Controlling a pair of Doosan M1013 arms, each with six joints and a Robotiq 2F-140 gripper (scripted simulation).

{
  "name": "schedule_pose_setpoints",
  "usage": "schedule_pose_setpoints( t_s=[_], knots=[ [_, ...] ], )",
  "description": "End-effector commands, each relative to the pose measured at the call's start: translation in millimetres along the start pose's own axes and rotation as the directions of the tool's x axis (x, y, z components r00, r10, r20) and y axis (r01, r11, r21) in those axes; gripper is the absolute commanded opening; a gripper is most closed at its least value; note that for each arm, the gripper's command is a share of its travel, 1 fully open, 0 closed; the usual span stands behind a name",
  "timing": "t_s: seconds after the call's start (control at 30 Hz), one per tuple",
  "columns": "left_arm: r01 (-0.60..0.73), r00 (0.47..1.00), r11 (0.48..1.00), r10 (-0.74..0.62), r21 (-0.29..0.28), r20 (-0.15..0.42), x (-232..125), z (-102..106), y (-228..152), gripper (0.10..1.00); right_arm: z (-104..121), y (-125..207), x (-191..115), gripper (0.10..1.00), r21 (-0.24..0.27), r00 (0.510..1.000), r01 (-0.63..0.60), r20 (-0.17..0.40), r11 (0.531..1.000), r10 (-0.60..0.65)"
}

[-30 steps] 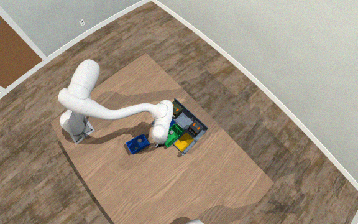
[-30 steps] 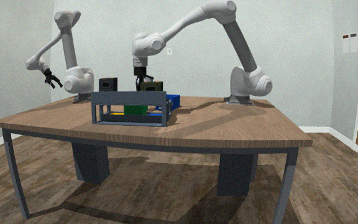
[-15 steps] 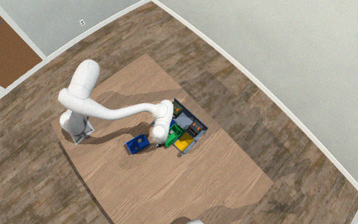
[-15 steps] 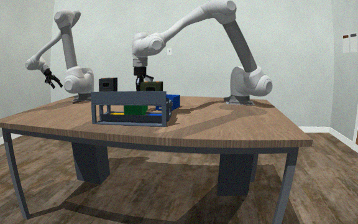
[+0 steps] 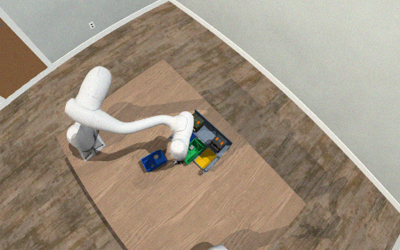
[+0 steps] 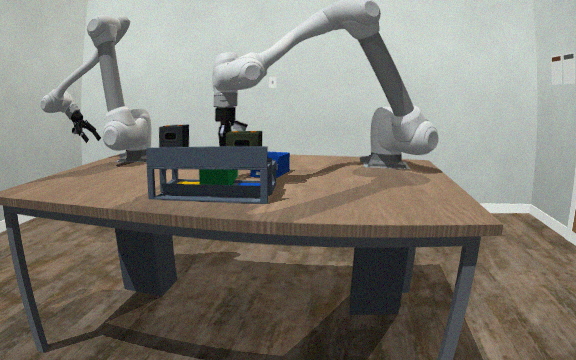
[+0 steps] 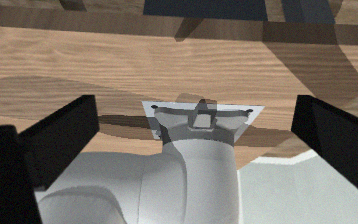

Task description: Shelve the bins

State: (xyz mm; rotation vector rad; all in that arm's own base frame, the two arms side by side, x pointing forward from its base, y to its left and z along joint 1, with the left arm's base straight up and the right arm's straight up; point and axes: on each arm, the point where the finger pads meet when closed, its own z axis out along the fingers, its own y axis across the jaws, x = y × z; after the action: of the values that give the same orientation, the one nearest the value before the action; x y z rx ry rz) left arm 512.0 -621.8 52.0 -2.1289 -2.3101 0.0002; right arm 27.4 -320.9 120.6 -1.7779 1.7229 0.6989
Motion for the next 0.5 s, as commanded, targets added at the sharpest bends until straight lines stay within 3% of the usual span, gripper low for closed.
schedule_pose_setpoints(
  t_s=[0.0, 0.47],
  knots=[
    [0.0, 1.0, 1.0, 0.0, -0.001, 0.001, -0.4, -1.1, 0.4, 0.099, -0.5, -0.1, 0.0, 1.0, 0.0, 1.0, 0.0, -0.001, 1.0, 0.0],
    [0.0, 1.0, 1.0, 0.0, -0.001, 0.001, -0.4, -1.1, 1.8, 0.099, -0.5, -0.1, 0.0, 1.0, 0.0, 1.0, 0.0, -0.001, 1.0, 0.0]
  ],
)
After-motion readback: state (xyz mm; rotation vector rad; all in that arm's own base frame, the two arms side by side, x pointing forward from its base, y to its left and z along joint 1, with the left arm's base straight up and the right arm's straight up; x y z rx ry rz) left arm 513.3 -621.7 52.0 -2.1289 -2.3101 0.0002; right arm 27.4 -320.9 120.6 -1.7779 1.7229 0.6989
